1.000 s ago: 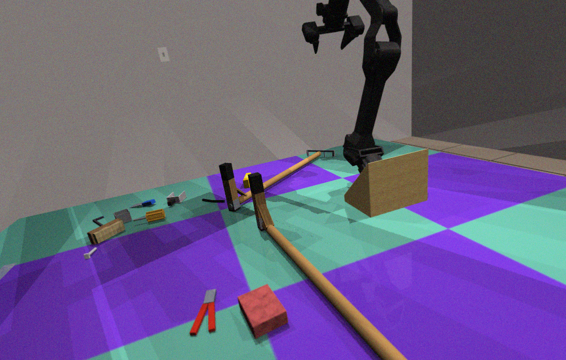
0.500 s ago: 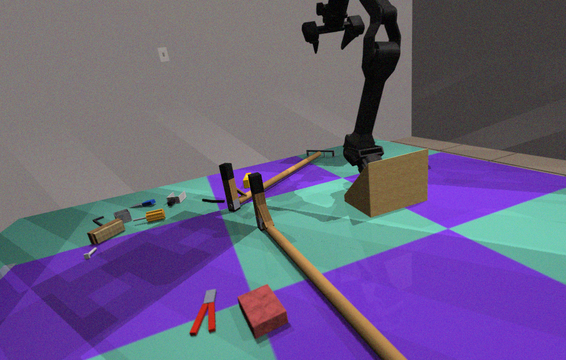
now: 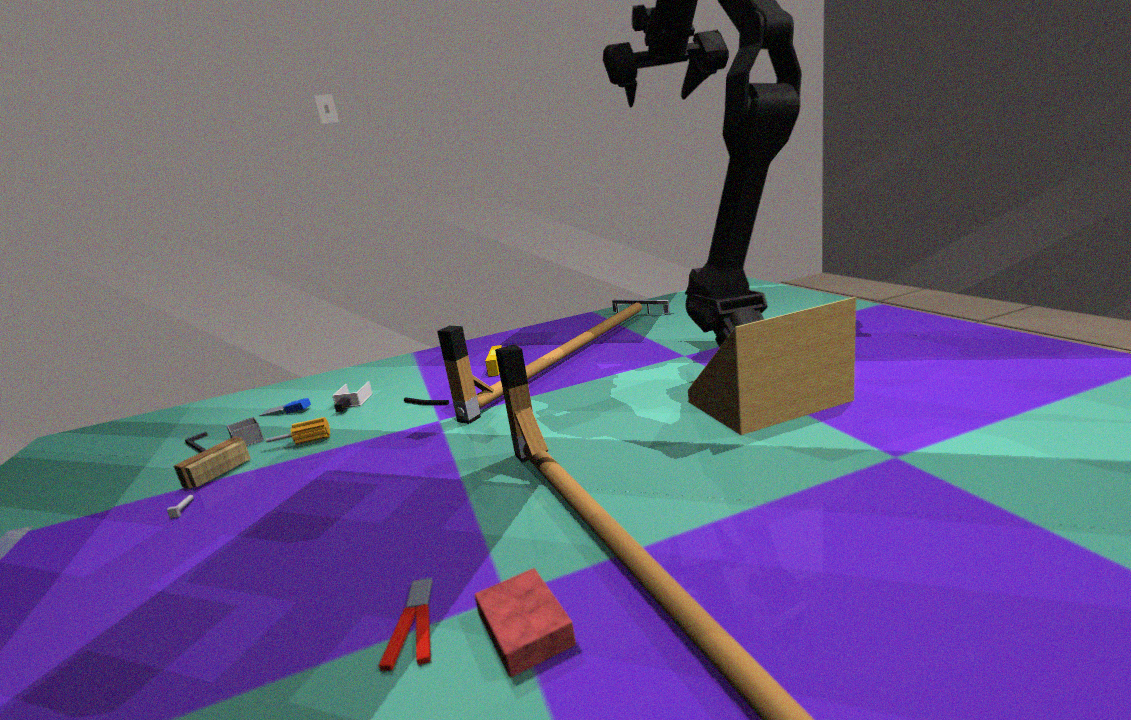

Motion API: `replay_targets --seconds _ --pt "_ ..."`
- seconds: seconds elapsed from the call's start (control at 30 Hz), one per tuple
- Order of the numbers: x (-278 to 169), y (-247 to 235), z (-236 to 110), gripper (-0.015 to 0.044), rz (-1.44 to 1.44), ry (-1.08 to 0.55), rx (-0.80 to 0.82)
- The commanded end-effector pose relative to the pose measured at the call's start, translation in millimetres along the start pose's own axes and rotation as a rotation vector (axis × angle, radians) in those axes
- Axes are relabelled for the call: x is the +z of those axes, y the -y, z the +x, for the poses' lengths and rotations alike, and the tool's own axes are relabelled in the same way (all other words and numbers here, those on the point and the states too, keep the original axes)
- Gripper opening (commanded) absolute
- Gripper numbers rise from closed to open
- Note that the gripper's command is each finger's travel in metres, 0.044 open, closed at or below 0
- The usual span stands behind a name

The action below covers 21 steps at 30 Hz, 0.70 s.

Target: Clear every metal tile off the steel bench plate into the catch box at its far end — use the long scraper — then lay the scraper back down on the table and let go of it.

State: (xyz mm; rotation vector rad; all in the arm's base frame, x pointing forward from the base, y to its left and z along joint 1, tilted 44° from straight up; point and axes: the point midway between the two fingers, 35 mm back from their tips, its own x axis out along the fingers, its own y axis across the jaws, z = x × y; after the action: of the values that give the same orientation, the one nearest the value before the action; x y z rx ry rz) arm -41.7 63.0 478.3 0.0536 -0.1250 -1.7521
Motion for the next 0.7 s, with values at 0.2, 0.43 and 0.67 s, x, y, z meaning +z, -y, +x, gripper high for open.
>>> replay_targets --seconds 0.2,0.43,0.67 --pt "31 -18 2 0.044 0.033 0.127 0.123" --pt "64 -36 -1 0.044 0.049 0.268 0.251" --pt "96 -51 -12 0.044 0.052 0.412 0.377"
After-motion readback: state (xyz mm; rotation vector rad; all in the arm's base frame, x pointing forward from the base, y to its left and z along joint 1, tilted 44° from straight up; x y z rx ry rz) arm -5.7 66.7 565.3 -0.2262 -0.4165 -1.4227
